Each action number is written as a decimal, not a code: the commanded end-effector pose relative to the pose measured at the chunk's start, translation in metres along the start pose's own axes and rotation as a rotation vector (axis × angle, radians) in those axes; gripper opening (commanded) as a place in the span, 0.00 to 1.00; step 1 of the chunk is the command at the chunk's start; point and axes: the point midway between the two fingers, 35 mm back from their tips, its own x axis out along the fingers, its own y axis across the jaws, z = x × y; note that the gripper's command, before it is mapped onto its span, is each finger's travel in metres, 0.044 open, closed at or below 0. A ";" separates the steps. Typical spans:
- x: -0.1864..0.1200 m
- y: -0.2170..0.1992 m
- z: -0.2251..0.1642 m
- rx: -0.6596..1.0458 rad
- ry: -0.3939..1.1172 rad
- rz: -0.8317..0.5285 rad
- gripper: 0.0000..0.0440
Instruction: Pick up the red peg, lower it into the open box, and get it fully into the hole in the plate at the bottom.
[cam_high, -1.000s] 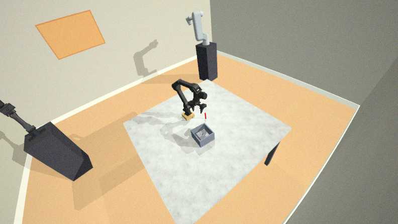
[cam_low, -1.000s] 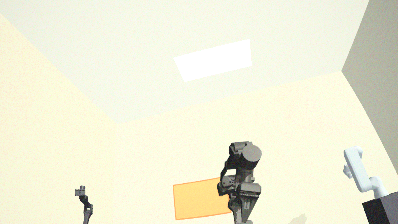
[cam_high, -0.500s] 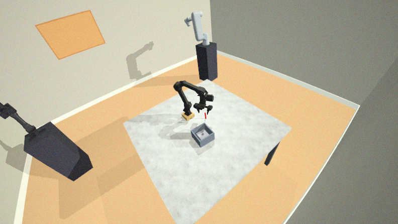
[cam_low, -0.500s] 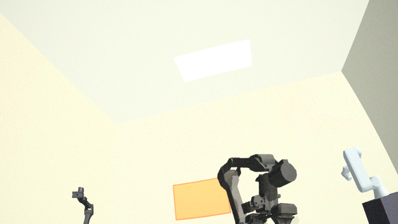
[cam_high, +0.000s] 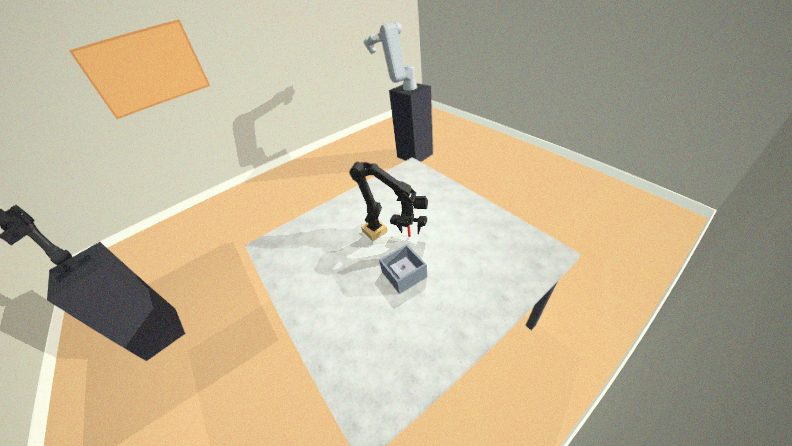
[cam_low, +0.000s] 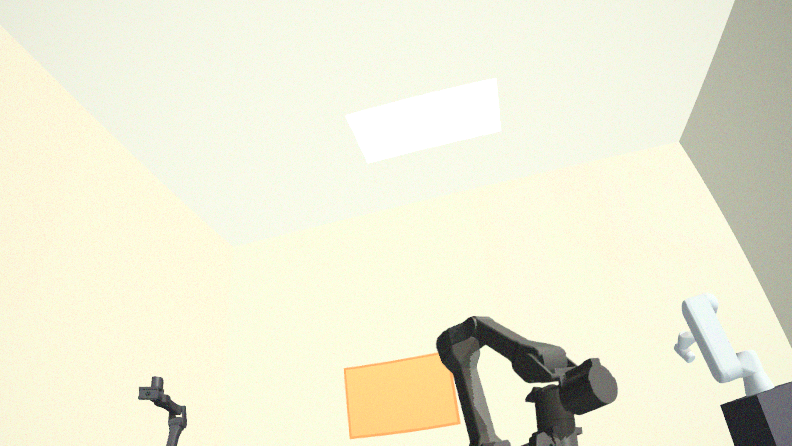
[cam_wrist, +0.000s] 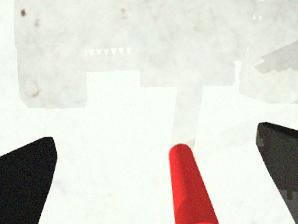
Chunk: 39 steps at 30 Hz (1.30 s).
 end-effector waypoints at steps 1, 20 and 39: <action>0.013 -0.003 -0.006 -0.006 0.014 -0.001 0.92; 0.011 -0.002 -0.009 -0.043 0.113 -0.023 0.00; -0.056 0.022 0.054 -0.173 -0.075 0.060 0.00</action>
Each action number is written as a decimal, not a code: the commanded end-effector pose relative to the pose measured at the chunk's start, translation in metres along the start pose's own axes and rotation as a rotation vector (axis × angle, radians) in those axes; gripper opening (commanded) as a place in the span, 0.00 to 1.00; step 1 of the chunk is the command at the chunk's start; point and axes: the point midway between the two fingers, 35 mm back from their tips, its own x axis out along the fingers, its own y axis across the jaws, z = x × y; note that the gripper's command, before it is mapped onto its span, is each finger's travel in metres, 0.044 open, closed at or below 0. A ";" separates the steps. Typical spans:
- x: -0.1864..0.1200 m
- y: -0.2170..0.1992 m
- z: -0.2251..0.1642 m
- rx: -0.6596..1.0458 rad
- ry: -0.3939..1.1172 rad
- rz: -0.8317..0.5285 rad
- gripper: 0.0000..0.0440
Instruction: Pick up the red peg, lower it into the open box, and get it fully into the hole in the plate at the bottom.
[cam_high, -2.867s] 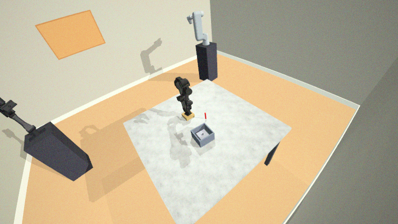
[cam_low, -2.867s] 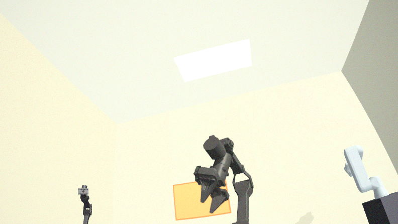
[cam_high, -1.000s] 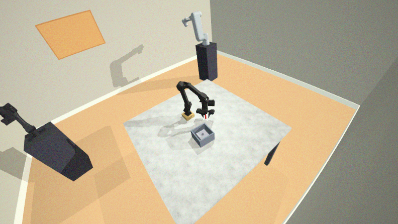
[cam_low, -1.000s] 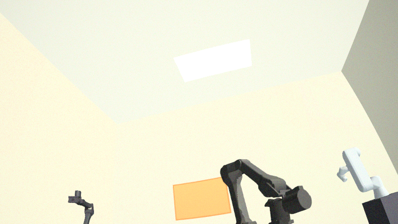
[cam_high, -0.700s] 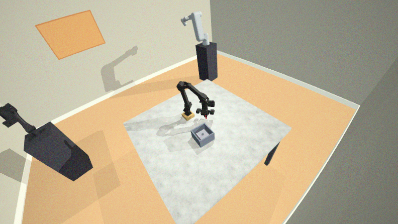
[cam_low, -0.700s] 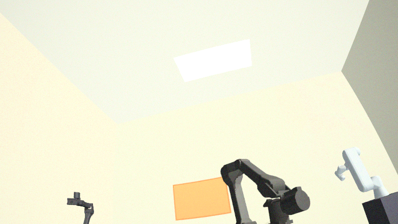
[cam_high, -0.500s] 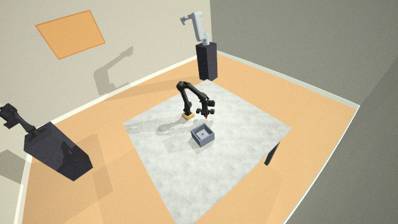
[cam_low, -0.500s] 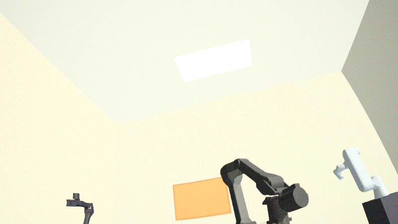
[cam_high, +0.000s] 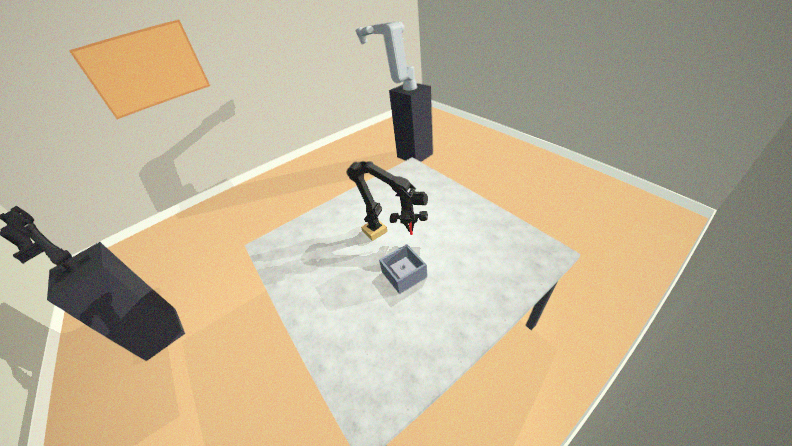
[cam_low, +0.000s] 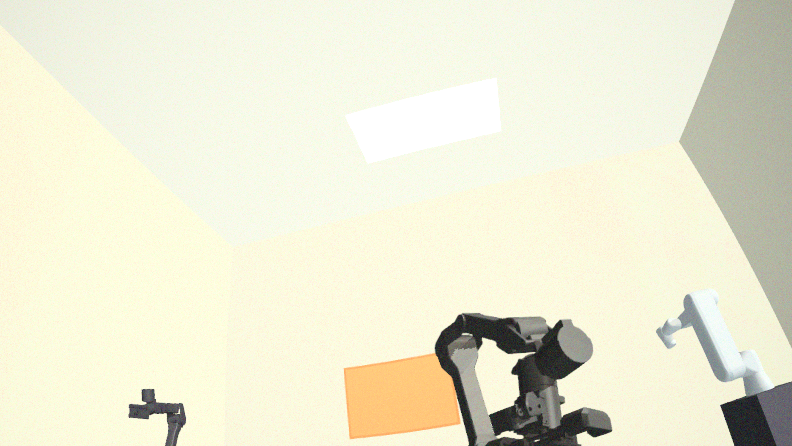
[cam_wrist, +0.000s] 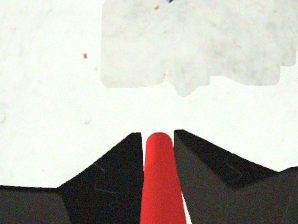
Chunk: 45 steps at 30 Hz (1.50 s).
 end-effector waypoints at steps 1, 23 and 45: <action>-0.014 0.003 0.017 -0.010 -0.038 0.011 0.00; -0.024 -0.008 0.115 0.082 -0.137 -0.017 0.00; 0.014 -0.024 0.188 0.200 -0.155 -0.030 0.01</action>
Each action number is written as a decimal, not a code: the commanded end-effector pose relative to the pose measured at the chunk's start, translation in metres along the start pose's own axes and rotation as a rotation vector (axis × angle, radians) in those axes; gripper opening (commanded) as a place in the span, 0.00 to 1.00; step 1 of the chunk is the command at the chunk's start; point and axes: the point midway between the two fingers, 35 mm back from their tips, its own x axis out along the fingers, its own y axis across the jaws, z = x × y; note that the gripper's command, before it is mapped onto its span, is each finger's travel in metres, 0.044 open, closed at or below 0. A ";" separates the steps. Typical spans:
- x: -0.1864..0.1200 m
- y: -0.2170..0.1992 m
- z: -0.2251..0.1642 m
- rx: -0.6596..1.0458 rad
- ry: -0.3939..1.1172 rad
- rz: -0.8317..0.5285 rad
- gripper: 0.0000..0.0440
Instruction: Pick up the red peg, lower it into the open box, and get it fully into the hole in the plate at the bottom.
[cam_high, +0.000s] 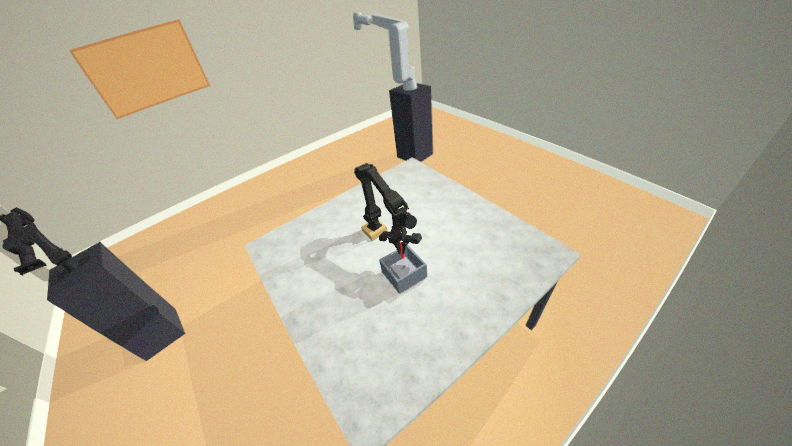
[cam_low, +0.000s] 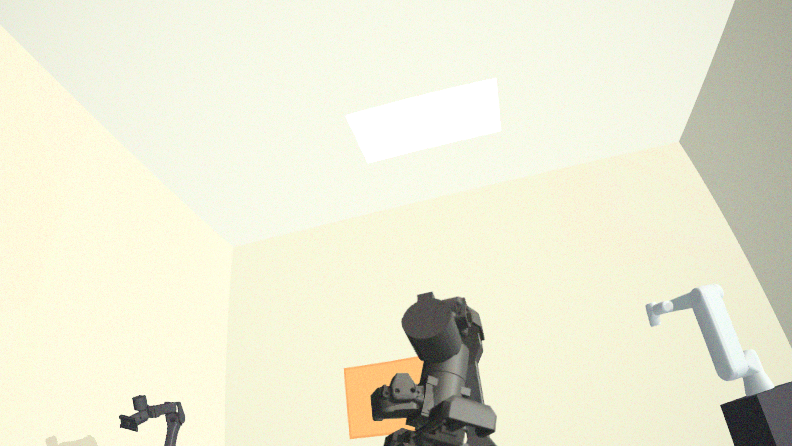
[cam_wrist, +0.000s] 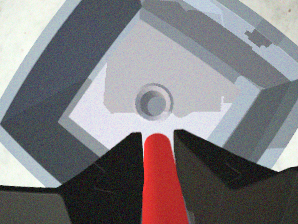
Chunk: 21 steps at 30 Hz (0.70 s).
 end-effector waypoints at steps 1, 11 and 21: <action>0.010 0.001 0.008 0.010 0.011 0.000 0.01; 0.042 0.001 0.012 0.011 0.059 -0.023 0.02; 0.066 -0.002 0.014 -0.050 0.098 -0.071 0.35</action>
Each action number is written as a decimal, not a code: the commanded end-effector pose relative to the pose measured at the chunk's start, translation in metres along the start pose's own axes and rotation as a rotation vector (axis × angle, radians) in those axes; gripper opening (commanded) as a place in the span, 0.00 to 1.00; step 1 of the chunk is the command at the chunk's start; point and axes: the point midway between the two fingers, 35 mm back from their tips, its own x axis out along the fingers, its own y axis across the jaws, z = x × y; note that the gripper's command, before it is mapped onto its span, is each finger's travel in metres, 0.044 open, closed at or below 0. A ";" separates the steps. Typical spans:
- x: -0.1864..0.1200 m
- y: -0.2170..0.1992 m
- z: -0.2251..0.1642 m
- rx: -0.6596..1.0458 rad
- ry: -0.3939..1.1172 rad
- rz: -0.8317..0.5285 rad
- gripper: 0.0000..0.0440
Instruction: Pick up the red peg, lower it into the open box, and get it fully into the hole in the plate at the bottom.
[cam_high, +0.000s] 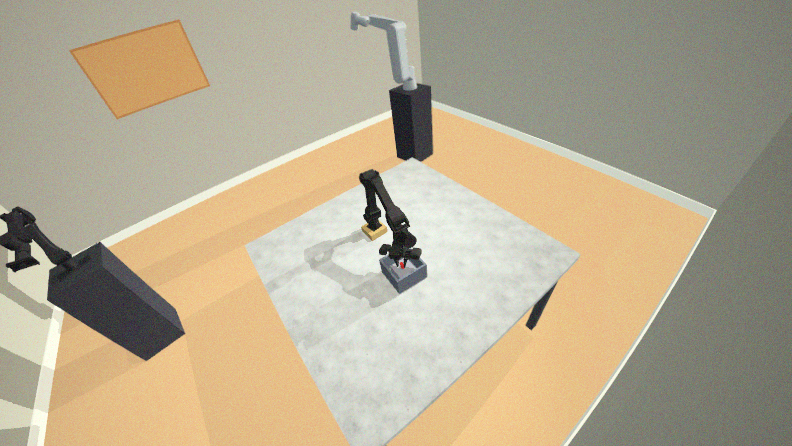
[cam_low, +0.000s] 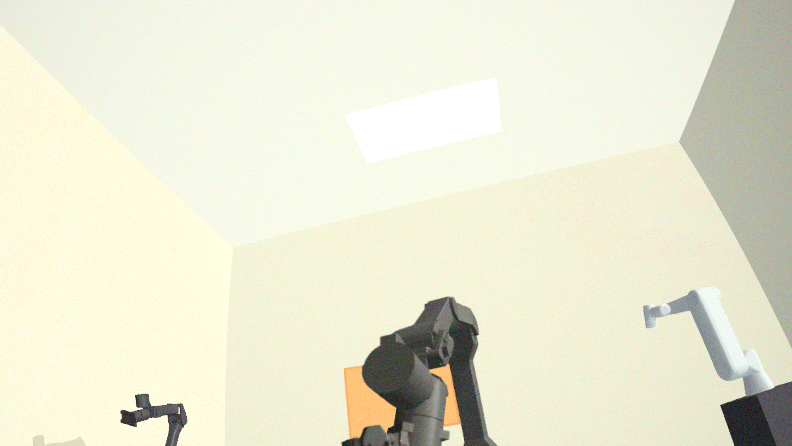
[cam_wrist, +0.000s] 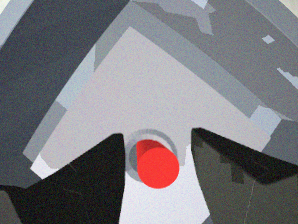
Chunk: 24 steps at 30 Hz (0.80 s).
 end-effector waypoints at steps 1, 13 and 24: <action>0.005 0.003 0.006 -0.019 0.006 -0.012 0.35; 0.008 0.019 0.042 -0.056 -0.041 0.001 0.91; -0.005 0.029 0.080 -0.047 -0.141 0.037 1.00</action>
